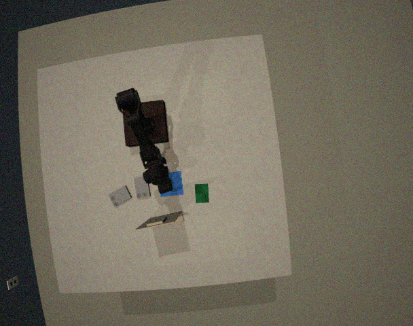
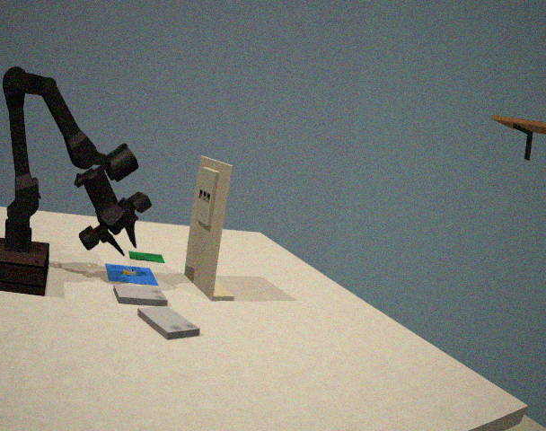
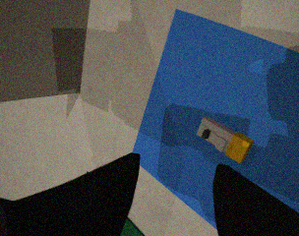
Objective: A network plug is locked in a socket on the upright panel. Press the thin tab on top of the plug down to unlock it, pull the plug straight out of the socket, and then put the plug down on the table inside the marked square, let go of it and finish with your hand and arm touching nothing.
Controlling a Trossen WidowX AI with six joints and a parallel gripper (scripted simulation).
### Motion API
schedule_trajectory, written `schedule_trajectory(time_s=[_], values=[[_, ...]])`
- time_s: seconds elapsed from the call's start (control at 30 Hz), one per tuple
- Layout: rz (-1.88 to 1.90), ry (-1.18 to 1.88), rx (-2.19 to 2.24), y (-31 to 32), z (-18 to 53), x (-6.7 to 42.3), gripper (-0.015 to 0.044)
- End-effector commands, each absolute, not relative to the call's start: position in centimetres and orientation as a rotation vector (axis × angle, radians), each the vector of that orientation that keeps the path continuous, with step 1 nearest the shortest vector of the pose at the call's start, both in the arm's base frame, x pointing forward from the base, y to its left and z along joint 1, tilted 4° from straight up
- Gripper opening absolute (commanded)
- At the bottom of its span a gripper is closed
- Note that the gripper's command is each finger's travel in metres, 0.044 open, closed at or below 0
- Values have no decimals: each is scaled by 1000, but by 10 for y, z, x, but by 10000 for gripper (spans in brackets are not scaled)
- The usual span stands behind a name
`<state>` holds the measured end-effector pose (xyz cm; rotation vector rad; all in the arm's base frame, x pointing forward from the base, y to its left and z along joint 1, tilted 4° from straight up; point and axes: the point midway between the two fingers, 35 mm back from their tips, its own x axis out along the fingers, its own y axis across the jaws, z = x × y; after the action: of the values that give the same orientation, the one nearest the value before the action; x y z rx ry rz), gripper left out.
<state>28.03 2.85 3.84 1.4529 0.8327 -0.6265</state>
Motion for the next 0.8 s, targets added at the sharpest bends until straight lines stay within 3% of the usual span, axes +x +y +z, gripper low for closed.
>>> schedule_trajectory(time_s=[0.0, 0.77], values=[[-618, 832, 1452, 29, 46, 282, 156], [-618, 832, 1452, 25, 85, 278, 156]])
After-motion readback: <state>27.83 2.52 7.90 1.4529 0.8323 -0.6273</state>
